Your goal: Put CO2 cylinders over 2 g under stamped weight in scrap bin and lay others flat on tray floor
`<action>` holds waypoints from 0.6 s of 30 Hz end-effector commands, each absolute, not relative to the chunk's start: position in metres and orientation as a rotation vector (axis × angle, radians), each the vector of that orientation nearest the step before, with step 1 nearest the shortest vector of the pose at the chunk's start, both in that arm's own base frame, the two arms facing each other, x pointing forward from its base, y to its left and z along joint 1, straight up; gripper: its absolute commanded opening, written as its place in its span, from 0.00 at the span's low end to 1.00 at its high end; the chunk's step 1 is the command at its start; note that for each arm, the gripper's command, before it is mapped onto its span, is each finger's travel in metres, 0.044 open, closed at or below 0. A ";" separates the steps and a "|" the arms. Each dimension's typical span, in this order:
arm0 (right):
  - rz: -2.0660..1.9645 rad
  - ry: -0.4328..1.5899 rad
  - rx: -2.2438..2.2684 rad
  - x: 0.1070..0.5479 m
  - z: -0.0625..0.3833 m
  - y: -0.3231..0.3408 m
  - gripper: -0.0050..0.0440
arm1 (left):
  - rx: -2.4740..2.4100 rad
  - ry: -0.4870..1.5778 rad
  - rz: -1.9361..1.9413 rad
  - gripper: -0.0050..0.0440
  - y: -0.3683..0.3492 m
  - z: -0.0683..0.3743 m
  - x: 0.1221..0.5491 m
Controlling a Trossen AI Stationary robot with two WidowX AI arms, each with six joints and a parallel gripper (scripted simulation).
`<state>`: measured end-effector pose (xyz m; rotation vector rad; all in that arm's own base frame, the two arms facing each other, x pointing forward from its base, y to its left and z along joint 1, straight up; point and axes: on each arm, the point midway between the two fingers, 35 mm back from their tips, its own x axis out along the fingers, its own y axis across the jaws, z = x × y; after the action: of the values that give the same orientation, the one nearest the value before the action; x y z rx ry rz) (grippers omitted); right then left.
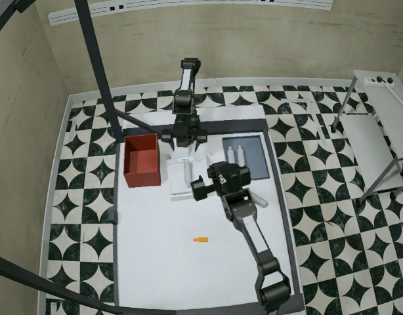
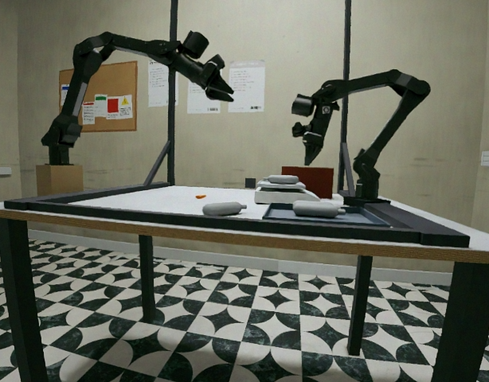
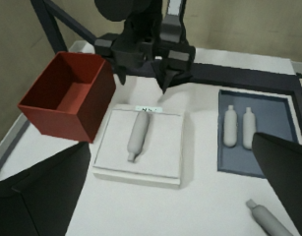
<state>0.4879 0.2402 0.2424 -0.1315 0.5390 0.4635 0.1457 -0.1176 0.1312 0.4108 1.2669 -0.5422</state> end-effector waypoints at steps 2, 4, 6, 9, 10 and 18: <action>0.472 0.508 -0.125 0.516 0.248 0.262 1.00 | 0.408 1.193 -0.571 1.00 -0.107 0.130 0.124; 0.474 0.508 -0.125 0.520 0.245 0.266 1.00 | 0.408 1.180 -0.578 1.00 -0.105 0.129 0.119; 0.475 0.507 -0.126 0.523 0.243 0.268 1.00 | 0.408 1.169 -0.584 1.00 -0.103 0.128 0.115; 0.472 0.515 -0.127 0.526 0.238 0.268 1.00 | 0.411 1.169 -0.586 1.00 -0.101 0.127 0.112; 0.472 0.515 -0.127 0.526 0.238 0.268 1.00 | 0.411 1.169 -0.586 1.00 -0.101 0.127 0.112; 0.474 0.500 -0.123 0.524 0.247 0.267 1.00 | 0.409 1.169 -0.587 1.00 -0.101 0.127 0.112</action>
<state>0.5240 0.2678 0.2226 -0.1372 0.5458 0.4764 0.1127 -0.1022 0.1267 0.4128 1.1690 -0.5921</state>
